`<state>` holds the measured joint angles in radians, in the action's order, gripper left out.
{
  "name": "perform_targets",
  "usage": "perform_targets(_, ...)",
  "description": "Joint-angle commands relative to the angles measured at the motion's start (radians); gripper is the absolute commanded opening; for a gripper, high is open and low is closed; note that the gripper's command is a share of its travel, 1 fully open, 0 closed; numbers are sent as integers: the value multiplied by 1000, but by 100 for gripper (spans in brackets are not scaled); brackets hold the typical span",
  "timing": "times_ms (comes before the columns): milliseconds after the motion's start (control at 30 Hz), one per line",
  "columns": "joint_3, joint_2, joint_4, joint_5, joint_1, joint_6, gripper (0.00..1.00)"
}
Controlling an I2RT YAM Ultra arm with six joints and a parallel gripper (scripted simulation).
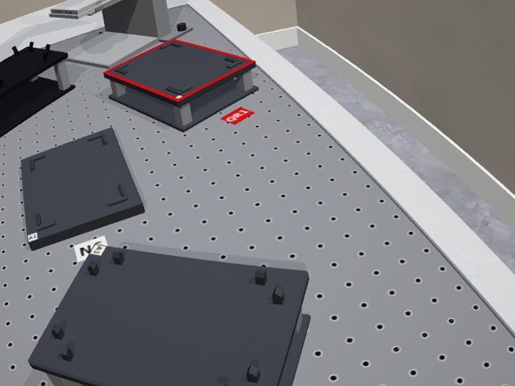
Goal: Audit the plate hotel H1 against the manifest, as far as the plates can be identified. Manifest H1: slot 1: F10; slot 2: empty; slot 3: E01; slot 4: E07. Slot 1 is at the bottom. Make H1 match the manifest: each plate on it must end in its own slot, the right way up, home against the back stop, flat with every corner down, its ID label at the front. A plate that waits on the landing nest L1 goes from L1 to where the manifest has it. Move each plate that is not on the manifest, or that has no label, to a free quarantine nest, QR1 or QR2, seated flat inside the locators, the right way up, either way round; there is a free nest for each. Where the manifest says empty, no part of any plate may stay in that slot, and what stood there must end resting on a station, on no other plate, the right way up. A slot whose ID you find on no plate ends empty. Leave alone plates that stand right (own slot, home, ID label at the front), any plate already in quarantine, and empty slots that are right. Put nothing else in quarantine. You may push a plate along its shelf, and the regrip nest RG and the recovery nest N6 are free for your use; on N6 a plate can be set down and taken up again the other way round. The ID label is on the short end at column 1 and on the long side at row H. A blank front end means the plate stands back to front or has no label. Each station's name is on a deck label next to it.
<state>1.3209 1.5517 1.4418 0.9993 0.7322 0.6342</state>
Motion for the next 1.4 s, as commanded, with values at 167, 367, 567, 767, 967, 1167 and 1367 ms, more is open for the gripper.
perform_targets(167,-87,-58,-141,103,36,-9,0)
perform_targets(367,-187,-115,-272,175,57,-37,0)
perform_targets(567,-294,-177,-438,245,75,-100,0)
perform_targets(767,-373,-224,-583,290,84,-175,0)
perform_targets(967,-517,-305,-896,349,95,-371,0)
perform_targets(1167,-704,-384,-1400,386,100,-715,0)
perform_targets(1367,-840,-391,-1856,389,101,-1008,0)
